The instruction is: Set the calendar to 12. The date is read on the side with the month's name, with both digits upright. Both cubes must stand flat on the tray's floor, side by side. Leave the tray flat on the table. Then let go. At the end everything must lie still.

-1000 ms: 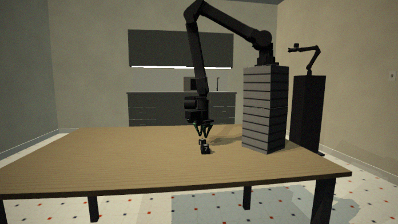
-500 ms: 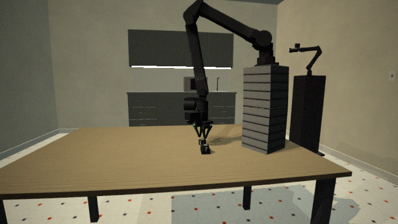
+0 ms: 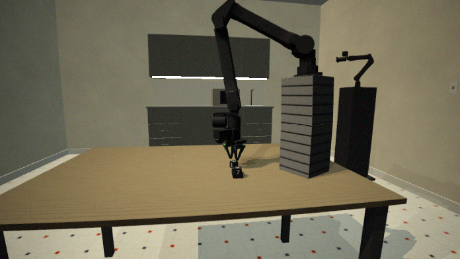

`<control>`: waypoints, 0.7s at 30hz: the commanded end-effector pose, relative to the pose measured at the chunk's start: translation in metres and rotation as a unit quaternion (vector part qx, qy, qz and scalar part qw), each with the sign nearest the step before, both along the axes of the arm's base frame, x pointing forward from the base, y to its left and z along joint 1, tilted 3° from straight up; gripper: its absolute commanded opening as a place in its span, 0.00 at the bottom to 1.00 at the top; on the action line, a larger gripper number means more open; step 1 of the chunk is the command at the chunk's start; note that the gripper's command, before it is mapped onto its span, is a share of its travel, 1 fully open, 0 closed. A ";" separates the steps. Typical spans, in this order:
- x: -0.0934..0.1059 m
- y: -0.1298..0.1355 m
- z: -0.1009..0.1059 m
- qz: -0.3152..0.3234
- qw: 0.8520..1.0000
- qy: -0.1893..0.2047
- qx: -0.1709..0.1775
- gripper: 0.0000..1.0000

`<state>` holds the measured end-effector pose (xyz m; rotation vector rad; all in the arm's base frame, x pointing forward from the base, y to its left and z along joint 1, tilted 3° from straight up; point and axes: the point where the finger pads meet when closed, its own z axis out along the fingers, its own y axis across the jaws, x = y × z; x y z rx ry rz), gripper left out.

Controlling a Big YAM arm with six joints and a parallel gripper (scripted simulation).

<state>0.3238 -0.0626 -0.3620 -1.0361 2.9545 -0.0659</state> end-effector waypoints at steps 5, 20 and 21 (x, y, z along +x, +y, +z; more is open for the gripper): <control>-0.001 -0.006 0.001 -0.003 1.000 -0.003 -0.001 0.44; -0.001 -0.006 0.001 -0.003 1.000 -0.003 -0.001 0.44; -0.001 -0.006 0.001 -0.003 1.000 -0.003 -0.001 0.44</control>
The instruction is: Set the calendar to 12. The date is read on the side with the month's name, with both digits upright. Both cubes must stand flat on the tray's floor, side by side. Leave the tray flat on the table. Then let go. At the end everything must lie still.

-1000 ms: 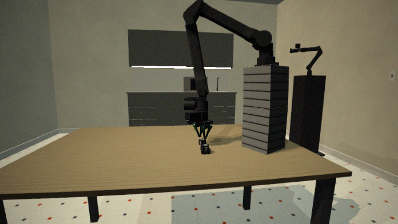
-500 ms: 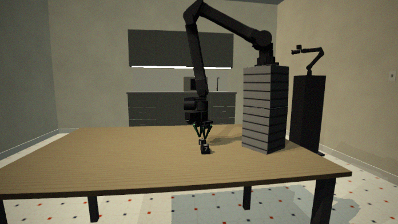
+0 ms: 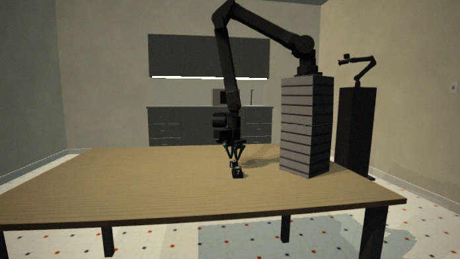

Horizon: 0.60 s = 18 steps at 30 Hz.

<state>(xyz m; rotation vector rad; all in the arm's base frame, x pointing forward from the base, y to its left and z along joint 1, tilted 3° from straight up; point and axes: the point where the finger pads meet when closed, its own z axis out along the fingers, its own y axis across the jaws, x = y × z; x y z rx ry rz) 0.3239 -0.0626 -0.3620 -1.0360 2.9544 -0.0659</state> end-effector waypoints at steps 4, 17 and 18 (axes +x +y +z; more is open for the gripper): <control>-0.001 -0.006 0.001 -0.002 1.000 -0.003 -0.001 0.44; -0.001 -0.008 0.001 -0.003 1.000 -0.004 -0.001 0.44; -0.001 -0.008 0.001 -0.003 1.000 -0.004 -0.001 0.44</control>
